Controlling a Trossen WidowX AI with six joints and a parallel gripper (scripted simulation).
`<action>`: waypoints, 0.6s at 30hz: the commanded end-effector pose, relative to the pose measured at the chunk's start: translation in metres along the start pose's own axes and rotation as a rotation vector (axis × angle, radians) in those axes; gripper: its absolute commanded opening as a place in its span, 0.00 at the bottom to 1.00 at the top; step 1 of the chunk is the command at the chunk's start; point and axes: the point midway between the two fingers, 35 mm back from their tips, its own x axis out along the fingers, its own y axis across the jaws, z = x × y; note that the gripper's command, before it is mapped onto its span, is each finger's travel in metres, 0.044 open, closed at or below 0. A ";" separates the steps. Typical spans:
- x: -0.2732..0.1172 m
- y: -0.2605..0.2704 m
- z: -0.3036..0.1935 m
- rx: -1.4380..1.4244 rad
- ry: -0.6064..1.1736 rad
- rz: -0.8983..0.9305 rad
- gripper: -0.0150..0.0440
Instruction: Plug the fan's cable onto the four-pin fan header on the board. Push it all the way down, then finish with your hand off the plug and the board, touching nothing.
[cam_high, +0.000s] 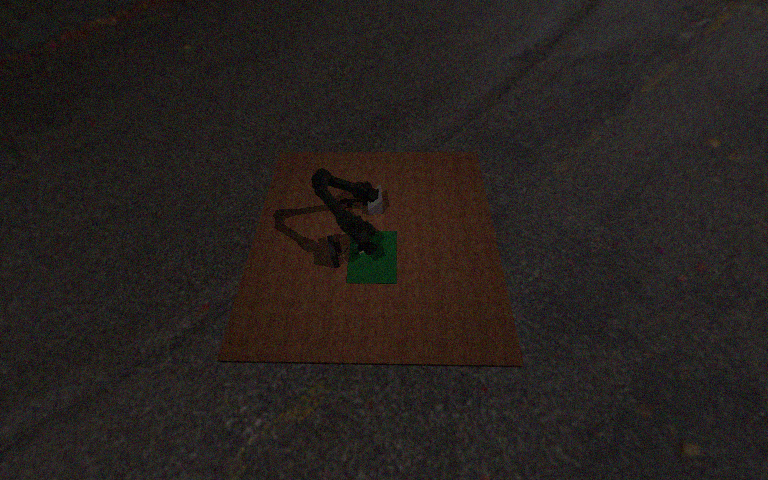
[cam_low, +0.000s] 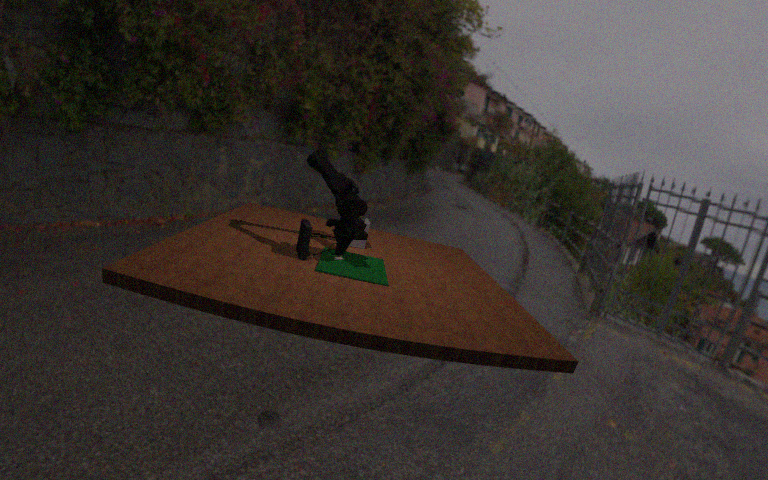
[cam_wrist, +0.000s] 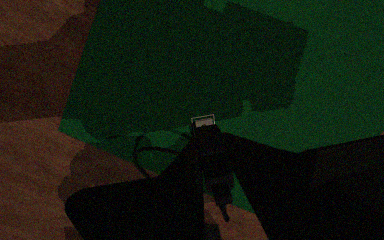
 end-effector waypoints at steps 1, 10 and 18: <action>0.003 0.000 0.000 -0.003 0.004 0.002 0.25; 0.009 0.000 0.000 -0.003 0.004 0.002 0.25; 0.014 0.000 0.000 -0.003 0.004 0.002 0.25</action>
